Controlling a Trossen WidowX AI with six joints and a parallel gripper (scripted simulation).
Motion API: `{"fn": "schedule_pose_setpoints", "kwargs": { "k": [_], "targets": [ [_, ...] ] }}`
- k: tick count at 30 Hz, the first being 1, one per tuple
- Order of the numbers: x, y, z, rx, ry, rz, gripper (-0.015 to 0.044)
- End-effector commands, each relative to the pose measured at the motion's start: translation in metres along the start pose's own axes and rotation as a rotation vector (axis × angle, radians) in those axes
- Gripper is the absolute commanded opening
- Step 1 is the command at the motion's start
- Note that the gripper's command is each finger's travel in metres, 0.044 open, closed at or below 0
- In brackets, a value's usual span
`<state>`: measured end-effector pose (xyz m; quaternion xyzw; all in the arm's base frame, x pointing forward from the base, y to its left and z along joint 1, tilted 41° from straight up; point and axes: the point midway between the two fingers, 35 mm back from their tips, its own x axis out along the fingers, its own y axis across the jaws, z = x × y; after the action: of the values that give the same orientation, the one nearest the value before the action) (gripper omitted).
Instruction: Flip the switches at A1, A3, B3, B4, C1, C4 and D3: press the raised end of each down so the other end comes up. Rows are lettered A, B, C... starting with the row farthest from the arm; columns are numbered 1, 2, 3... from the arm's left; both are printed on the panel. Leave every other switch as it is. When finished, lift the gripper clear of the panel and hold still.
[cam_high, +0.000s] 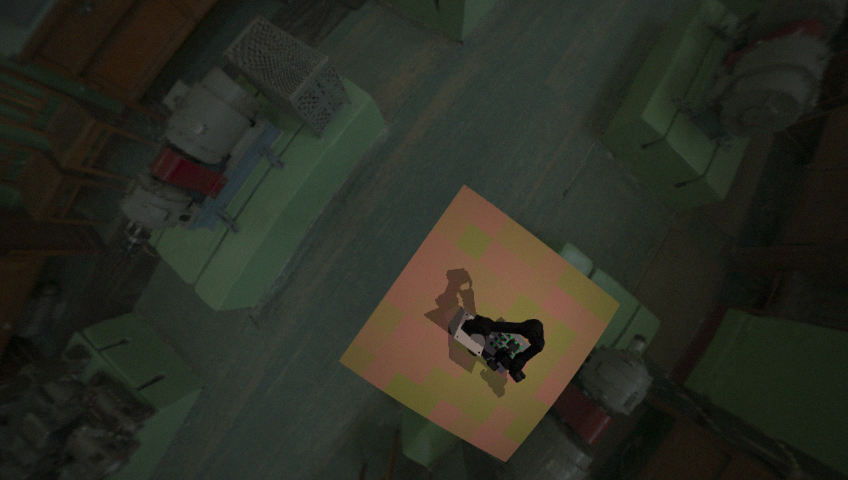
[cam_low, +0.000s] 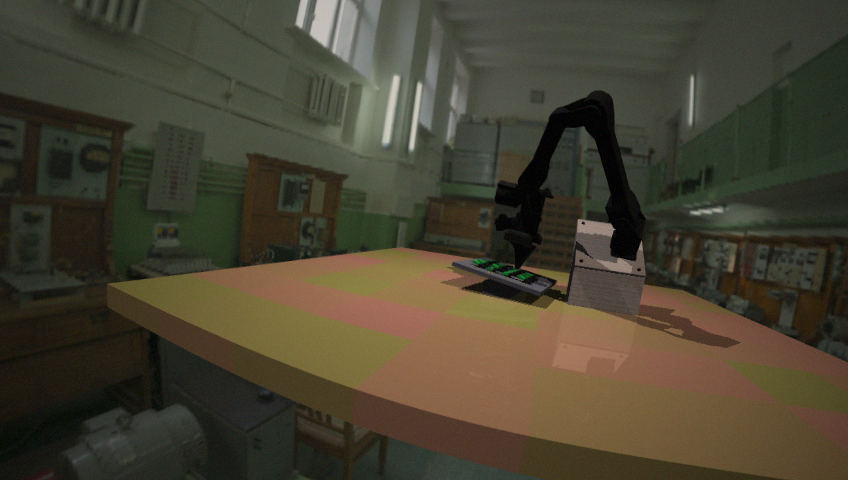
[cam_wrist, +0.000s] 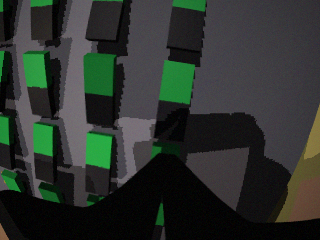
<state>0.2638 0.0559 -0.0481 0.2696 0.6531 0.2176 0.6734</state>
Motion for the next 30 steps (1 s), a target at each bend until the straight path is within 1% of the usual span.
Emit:
{"fn": "schedule_pose_setpoints", "kwargs": {
  "k": [1,3,4,7,9,13,18,22,24,27,30],
  "targets": [
    [0.001,0.001,0.0,0.006,0.0,0.005,0.0],
    [-0.002,0.0,0.0,0.0,-0.001,0.0,0.0],
    [-0.01,-0.001,0.001,0.001,-0.004,-0.001,0.0],
    [-0.054,-0.001,-0.001,0.005,-0.021,0.0,0.0],
    [-0.064,0.0,-0.002,0.006,-0.025,0.001,0.0],
    [-0.064,0.001,-0.004,0.006,-0.025,0.001,0.0],
    [-0.064,0.03,-0.037,0.008,-0.023,0.003,0.0],
    [-0.063,0.034,-0.042,0.009,-0.023,0.004,0.0],
    [-0.055,0.034,-0.041,0.008,-0.017,0.004,0.0],
    [-0.03,0.034,-0.041,0.008,0.001,0.006,0.0],
    [-0.028,0.035,-0.041,0.008,0.003,0.006,0.0]
  ]
}}
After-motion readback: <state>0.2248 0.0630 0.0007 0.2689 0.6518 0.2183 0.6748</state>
